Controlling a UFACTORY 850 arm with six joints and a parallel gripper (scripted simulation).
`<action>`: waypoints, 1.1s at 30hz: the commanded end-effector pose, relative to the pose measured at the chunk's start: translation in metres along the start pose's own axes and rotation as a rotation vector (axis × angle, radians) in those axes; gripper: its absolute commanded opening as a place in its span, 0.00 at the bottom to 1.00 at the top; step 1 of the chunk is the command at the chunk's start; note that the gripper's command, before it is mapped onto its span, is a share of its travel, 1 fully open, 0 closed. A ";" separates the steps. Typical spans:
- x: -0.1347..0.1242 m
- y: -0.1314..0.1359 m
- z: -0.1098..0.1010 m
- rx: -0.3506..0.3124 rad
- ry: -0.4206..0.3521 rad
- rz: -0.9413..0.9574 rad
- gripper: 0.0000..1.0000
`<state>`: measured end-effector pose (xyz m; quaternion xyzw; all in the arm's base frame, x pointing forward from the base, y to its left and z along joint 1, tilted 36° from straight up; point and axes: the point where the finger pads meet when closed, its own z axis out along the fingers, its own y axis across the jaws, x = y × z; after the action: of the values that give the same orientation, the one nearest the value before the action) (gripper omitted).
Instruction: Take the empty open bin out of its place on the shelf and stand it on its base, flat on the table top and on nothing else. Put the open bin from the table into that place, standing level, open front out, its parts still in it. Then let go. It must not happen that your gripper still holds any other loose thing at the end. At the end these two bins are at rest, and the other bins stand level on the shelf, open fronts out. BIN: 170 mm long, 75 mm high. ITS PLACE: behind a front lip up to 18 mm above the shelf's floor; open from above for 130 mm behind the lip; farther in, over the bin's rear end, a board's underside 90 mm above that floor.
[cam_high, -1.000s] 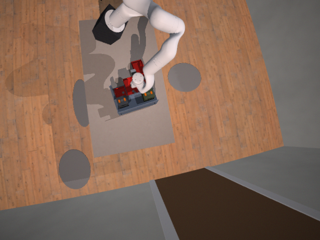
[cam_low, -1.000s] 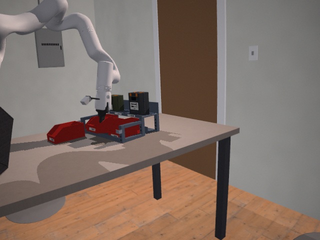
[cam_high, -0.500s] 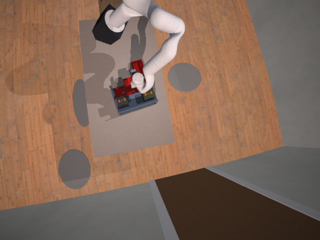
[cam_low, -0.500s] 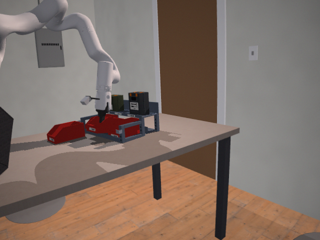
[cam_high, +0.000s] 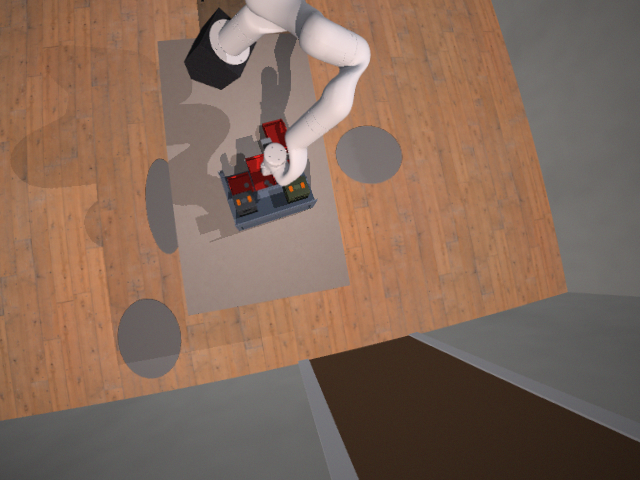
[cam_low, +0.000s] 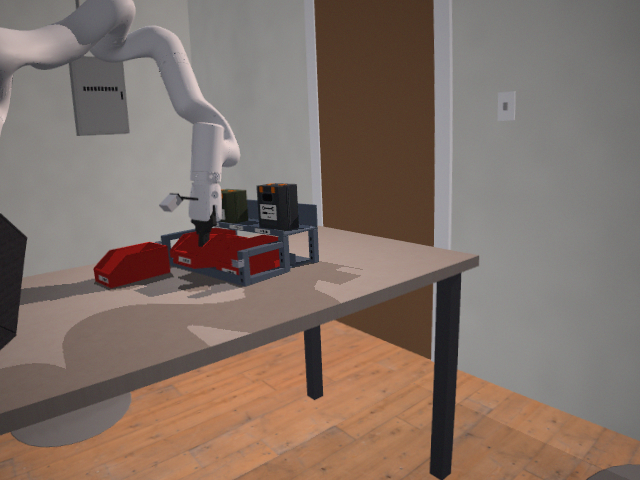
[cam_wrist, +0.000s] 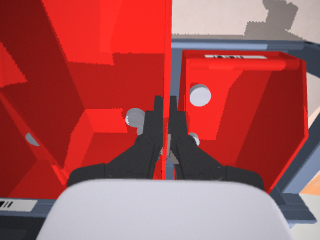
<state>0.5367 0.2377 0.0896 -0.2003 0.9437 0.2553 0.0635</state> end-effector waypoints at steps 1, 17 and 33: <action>-0.001 0.000 0.000 0.000 -0.006 -0.001 0.00; -0.001 0.000 0.000 0.000 -0.006 -0.001 0.10; -0.001 0.000 0.000 0.000 -0.006 -0.001 0.10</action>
<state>0.5367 0.2378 0.0894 -0.1999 0.9436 0.2557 0.0656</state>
